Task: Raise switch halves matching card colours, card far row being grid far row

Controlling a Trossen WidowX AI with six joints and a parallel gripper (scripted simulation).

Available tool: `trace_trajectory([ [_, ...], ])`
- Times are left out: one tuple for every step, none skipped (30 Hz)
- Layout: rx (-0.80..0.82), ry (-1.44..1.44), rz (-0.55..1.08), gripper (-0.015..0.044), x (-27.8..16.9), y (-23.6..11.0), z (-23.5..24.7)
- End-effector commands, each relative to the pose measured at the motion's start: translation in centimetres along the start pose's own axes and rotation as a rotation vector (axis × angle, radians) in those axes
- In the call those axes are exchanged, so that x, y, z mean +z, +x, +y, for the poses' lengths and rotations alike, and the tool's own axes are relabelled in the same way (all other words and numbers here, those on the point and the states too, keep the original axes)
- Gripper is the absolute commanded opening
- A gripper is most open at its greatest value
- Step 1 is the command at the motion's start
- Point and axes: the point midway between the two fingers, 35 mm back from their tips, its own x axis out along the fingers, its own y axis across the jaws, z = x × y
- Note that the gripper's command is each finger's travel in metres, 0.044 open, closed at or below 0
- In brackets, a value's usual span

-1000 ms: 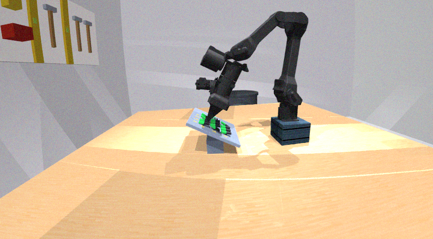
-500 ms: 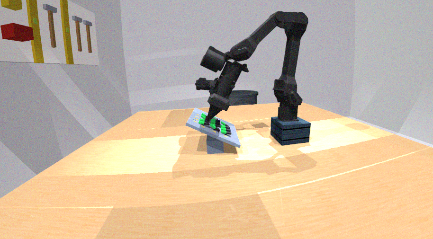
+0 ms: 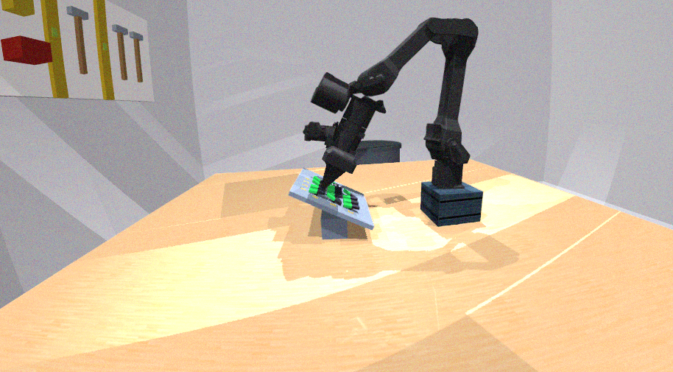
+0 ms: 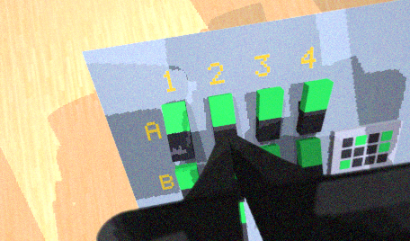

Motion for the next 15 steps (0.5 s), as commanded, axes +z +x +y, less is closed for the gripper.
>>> trace_trajectory([
  [0.0,-0.005,-0.001,0.0,0.0,0.09,-0.02],
  [0.0,-0.005,-0.001,0.0,0.0,0.11,-0.02],
  [0.0,-0.005,-0.001,0.0,0.0,0.12,-0.02],
  [0.0,-0.005,-0.001,0.0,0.0,0.13,-0.02],
  [0.0,-0.005,-0.001,0.0,0.0,0.15,-0.02],
  [0.0,-0.005,-0.001,0.0,0.0,0.16,-0.02],
  [0.0,-0.005,-0.001,0.0,0.0,0.17,-0.02],
  [0.0,-0.005,-0.001,0.0,0.0,0.19,-0.02],
  [0.0,-0.005,-0.001,0.0,0.0,0.2,-0.02],
  [0.0,-0.005,-0.001,0.0,0.0,0.21,-0.02],
  [0.0,-0.005,-0.001,0.0,0.0,0.23,-0.02],
  [0.0,-0.005,-0.001,0.0,0.0,0.24,-0.02],
  [0.0,-0.005,-0.001,0.0,0.0,0.25,-0.02],
  [0.0,-0.005,-0.001,0.0,0.0,0.27,-0.02],
  [0.0,-0.005,-0.001,0.0,0.0,0.28,-0.02],
])
